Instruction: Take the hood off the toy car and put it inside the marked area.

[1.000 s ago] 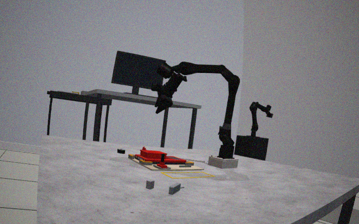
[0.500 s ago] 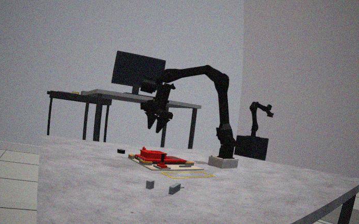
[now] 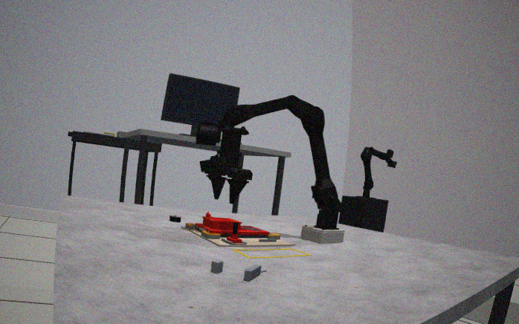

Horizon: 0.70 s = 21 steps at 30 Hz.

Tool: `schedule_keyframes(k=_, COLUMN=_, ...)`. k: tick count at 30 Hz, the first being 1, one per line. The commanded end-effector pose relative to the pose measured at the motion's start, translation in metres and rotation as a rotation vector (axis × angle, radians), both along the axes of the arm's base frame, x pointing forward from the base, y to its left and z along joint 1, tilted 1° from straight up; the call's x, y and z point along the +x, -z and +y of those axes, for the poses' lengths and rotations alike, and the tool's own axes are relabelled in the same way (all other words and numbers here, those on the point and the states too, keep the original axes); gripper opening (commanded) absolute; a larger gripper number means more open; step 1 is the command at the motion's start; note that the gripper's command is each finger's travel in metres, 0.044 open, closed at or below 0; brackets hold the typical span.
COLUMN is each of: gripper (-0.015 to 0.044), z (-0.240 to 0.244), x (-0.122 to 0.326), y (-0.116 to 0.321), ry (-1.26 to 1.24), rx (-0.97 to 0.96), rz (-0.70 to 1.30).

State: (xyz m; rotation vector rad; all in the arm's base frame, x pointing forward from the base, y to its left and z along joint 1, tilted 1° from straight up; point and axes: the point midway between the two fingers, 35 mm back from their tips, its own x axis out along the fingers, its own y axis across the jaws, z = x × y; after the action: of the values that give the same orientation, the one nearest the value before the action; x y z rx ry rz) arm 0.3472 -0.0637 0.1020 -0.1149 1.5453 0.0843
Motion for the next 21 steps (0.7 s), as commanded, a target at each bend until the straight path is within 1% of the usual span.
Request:
schedule_keyframes(k=1, gripper=0.0440, z=0.001, x=0.001, y=0.004, ry=0.005, rx=0.005, rz=0.002)
schedule_keyframes(k=21, gripper=0.0440, z=0.002, x=0.002, y=0.016, ry=0.005, rx=0.005, rz=0.002)
